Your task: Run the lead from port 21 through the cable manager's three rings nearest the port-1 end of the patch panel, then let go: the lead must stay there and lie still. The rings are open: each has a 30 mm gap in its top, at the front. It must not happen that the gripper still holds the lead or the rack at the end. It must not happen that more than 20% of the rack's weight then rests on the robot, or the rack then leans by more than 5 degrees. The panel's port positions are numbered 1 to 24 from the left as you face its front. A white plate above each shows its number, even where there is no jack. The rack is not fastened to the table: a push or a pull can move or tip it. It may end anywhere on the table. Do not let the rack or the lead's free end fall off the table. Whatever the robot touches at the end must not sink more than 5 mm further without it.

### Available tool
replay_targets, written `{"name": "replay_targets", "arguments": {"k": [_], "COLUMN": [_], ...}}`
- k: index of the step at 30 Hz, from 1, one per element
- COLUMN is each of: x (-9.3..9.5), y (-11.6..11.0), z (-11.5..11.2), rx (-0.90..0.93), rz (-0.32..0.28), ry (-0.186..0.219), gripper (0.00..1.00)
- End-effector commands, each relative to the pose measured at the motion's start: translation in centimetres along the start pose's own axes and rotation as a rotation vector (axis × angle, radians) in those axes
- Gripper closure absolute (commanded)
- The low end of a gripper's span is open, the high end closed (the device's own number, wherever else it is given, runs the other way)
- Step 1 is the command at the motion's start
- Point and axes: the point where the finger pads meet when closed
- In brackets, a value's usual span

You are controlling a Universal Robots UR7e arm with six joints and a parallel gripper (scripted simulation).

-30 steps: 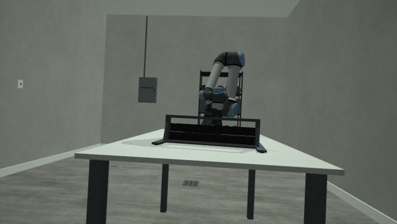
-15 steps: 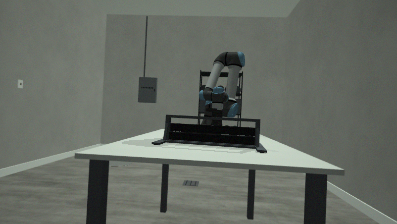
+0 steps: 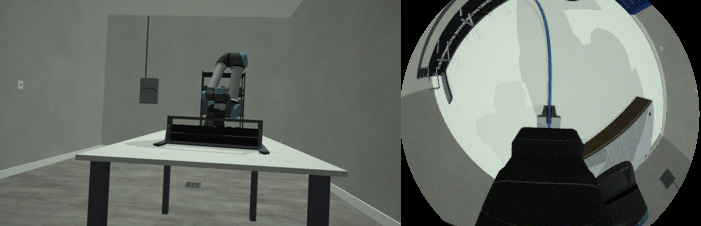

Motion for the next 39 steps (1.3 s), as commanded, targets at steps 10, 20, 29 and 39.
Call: {"name": "replay_targets", "arguments": {"k": [10,20,29,39], "x": [-1.3,-2.5,-3.2,-3.5], "y": [0.0,0.0,0.0,0.0], "z": [0.0,0.0,0.0,0.0], "rx": [0.0,0.0,0.0,0.0], "rz": [0.001,0.001,0.001,0.001], "ry": [0.001,0.001,0.001,0.001], "gripper": [1.0,1.0,1.0,1.0]}}
Point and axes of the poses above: the point where the finger pads meet when closed, its own x axis out along the fingers, its own z axis across the jaws, y = z × x, and after that the axes turned 13 degrees about x, right-handed
